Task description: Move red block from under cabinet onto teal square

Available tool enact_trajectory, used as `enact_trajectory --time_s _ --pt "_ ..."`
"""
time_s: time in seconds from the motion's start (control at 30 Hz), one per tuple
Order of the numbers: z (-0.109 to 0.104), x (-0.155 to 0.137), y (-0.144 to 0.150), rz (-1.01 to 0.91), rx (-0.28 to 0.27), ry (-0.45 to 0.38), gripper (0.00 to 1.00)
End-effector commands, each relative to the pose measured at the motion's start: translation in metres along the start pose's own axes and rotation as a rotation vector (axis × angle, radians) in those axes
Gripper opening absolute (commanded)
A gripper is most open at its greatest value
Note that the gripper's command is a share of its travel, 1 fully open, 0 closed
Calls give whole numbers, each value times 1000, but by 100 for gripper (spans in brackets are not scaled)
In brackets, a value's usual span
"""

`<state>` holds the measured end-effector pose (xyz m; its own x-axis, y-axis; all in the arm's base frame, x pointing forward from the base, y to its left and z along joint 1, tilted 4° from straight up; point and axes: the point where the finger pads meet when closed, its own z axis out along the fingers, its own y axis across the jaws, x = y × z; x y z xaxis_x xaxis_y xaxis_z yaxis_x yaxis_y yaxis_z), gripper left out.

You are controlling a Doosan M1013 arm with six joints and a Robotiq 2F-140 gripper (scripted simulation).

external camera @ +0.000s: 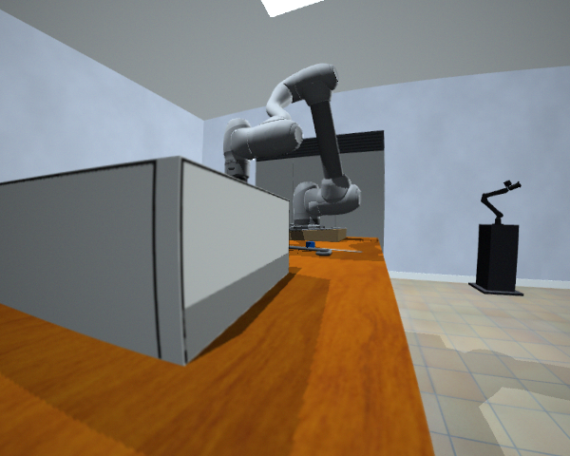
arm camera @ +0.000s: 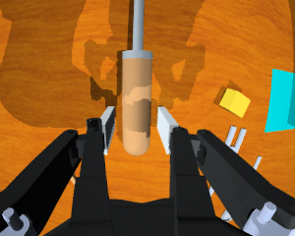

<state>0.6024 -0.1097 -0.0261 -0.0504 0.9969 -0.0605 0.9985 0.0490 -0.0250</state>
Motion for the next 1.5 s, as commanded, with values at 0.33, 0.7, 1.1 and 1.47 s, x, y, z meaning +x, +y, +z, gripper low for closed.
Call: enact_trajectory --time_s 0.33,0.7,1.1,1.47 --pt "0 0 0 0 0 0 34" --pt "0 0 0 0 0 0 34" --pt "0 0 0 0 0 0 0" --pt "0 0 0 0 0 0 0"
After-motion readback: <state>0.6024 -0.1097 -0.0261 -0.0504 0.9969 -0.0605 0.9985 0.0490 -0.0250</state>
